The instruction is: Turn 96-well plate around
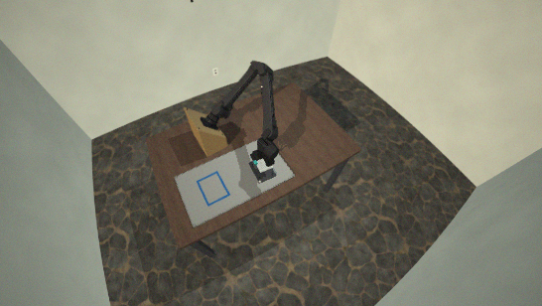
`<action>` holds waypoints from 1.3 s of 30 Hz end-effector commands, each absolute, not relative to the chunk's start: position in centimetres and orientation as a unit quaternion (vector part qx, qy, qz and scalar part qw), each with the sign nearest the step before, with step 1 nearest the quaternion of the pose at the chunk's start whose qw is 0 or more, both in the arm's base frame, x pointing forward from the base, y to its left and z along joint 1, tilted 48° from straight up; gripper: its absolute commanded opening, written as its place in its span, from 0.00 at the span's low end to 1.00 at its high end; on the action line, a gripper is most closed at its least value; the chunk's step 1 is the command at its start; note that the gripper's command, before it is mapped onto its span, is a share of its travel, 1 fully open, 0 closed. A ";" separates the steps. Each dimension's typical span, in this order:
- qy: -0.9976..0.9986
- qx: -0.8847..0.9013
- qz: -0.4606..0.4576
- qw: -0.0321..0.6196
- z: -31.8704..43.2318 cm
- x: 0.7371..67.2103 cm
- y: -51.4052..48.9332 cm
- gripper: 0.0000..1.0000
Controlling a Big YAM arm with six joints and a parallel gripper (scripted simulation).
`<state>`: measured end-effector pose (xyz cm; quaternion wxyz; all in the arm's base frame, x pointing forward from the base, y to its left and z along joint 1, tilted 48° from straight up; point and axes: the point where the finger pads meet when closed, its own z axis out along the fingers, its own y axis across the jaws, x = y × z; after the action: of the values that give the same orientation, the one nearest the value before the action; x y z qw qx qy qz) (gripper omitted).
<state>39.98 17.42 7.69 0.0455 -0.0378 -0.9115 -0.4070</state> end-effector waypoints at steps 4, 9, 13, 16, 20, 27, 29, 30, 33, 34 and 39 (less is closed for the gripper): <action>-0.912 -0.042 -0.407 0.038 7.8 40.4 16.3 0.00; -0.912 -0.044 -0.407 0.039 7.8 40.4 16.2 0.00; -0.912 -0.044 -0.407 0.039 7.8 40.4 16.2 0.00; -0.912 -0.044 -0.407 0.039 7.8 40.4 16.2 0.00; -0.912 -0.044 -0.407 0.039 7.7 40.4 16.2 0.00; -0.912 -0.035 -0.406 0.046 7.0 39.9 17.9 0.00; -0.912 -0.034 -0.407 0.044 7.2 40.0 18.0 0.00; -0.912 -0.034 -0.407 0.044 7.1 39.9 18.1 0.00; -0.912 -0.035 -0.406 0.046 6.5 39.9 18.5 0.00; -0.912 -0.035 -0.406 0.046 6.4 39.9 18.6 0.00; -0.912 -0.035 -0.406 0.046 5.9 39.9 19.3 0.00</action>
<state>39.70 18.79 6.32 0.0471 -0.0323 -0.9117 -0.4068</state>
